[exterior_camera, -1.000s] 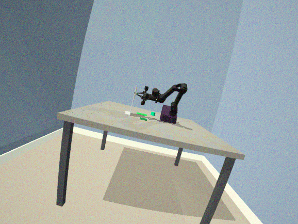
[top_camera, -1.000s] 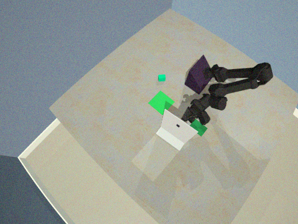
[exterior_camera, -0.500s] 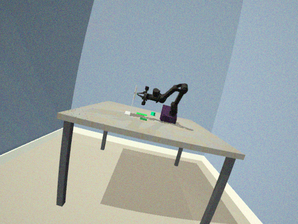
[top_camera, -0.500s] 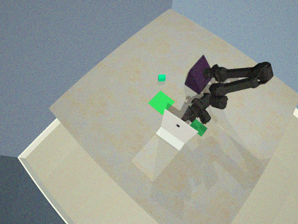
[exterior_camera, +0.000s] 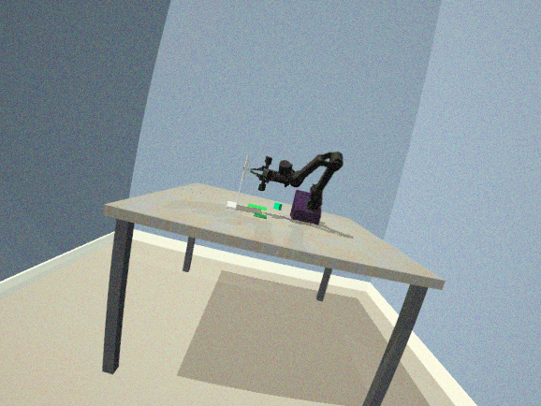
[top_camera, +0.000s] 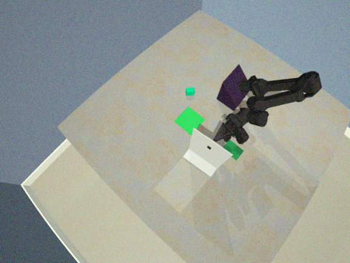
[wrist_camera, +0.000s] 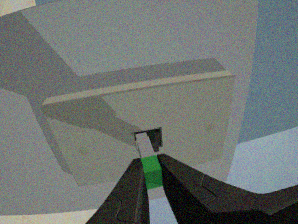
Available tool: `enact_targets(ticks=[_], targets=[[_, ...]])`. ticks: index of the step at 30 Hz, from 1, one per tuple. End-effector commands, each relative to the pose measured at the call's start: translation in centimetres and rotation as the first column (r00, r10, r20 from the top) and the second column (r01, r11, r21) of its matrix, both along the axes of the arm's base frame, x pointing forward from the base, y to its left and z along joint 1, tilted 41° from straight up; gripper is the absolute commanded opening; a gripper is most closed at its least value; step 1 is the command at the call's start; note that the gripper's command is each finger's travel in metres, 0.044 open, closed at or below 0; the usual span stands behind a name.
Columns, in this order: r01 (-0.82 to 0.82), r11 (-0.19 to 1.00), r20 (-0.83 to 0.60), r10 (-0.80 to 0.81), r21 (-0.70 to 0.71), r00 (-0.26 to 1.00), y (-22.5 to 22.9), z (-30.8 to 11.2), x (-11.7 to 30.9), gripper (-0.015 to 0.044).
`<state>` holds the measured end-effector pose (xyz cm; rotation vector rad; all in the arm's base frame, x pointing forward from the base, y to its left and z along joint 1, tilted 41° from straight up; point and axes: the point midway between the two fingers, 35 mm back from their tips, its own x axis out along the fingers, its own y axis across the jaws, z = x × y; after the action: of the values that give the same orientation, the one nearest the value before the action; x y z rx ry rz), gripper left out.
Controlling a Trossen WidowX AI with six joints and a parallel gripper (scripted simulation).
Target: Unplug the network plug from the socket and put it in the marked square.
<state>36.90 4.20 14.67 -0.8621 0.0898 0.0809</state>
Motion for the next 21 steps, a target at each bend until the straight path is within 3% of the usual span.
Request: enact_targets(ticks=[1, 21], targets=[[-0.003, 1.0, -0.003, 0.003, 0.001, 1.0, -0.03, -0.11, -0.37, 0.0], [-0.003, 1.0, -0.003, 0.003, 0.001, 1.0, -0.16, -0.1, -1.35, 0.0]])
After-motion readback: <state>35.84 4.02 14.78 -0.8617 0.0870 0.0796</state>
